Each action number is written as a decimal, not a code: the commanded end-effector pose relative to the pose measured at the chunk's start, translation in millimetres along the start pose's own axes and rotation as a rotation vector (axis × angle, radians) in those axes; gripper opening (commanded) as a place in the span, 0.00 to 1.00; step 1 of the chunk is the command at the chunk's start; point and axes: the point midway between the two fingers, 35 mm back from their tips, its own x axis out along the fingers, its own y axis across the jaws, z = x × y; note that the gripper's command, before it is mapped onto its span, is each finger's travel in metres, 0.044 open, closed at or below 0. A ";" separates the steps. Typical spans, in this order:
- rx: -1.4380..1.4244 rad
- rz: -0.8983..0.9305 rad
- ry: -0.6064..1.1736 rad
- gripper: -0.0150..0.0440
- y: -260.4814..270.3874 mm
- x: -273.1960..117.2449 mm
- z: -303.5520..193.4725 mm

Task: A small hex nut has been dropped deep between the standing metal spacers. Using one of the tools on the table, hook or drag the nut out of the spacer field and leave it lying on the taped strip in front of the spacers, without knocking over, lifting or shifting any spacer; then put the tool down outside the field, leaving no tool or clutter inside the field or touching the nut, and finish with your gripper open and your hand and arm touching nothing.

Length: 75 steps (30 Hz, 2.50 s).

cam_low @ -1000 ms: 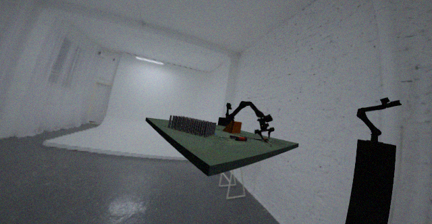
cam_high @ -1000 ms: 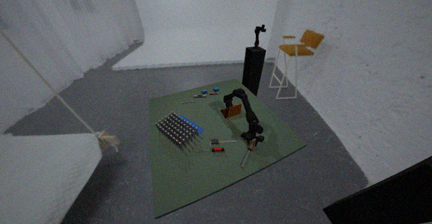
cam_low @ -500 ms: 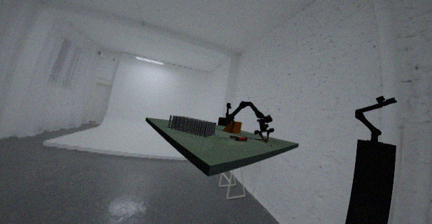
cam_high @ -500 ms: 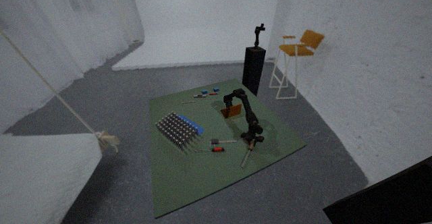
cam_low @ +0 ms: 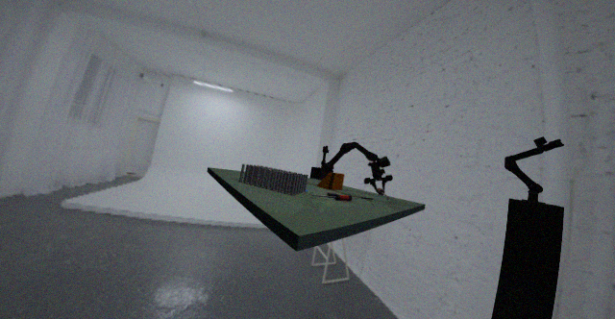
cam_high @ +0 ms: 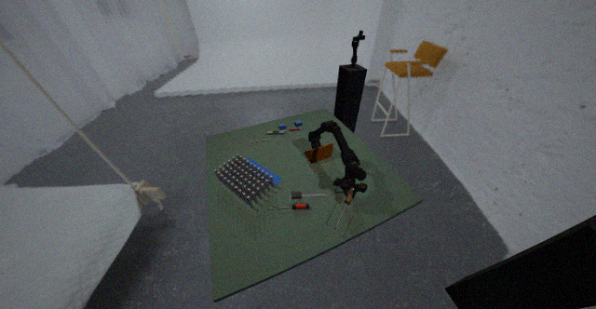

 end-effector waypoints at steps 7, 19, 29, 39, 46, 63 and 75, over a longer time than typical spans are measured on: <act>0.002 0.013 -0.009 0.25 20.6 -62.1 23.3; 0.003 0.012 -0.010 0.25 26.2 -107.2 34.4; 0.006 0.037 -0.016 0.25 -23.0 -149.9 83.7; 0.013 0.057 -0.027 0.25 -95.6 -192.8 129.3; 0.042 0.067 -0.033 0.25 -151.0 -218.3 149.4; 0.063 0.061 -0.054 0.25 -300.1 -266.8 163.4; 0.072 0.037 -0.063 0.25 -402.1 -291.3 138.9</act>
